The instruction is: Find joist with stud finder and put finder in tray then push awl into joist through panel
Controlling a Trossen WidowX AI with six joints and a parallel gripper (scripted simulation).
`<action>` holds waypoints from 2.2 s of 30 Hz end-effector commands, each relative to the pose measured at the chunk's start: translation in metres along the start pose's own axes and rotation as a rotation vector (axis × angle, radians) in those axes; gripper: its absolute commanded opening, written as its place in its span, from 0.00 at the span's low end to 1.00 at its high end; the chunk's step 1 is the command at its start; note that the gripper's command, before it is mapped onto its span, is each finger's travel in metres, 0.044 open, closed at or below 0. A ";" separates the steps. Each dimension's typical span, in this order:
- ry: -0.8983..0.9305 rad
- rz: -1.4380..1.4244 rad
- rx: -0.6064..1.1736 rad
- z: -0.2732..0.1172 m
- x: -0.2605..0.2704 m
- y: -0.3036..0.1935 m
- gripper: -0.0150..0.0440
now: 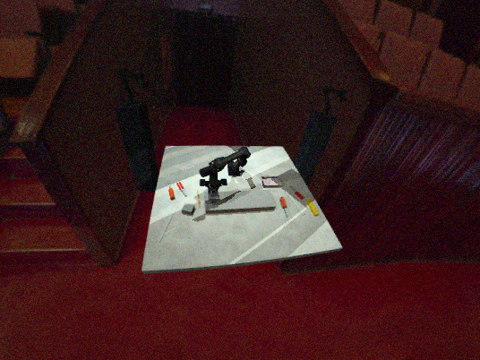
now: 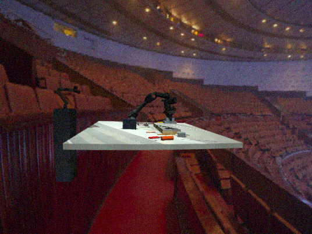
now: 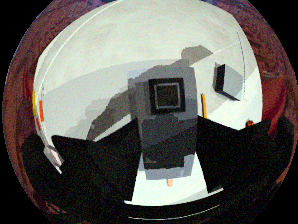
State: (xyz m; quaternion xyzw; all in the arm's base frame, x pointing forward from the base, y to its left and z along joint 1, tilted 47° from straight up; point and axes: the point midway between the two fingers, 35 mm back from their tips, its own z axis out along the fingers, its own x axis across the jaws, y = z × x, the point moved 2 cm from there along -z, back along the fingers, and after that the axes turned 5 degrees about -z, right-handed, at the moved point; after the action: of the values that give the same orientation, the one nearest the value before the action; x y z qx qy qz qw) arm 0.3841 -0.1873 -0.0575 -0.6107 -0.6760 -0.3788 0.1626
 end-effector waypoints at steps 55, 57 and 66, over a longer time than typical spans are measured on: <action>0.008 0.006 -0.004 0.051 0.025 -0.013 0.25; 0.009 0.006 -0.004 0.051 0.029 -0.013 0.25; 0.009 0.007 -0.004 0.051 0.044 -0.011 0.25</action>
State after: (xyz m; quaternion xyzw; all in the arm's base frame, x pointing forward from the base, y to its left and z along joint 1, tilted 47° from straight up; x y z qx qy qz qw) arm 0.3778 -0.1246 -0.0677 -0.6111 -0.6746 -0.3806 0.1632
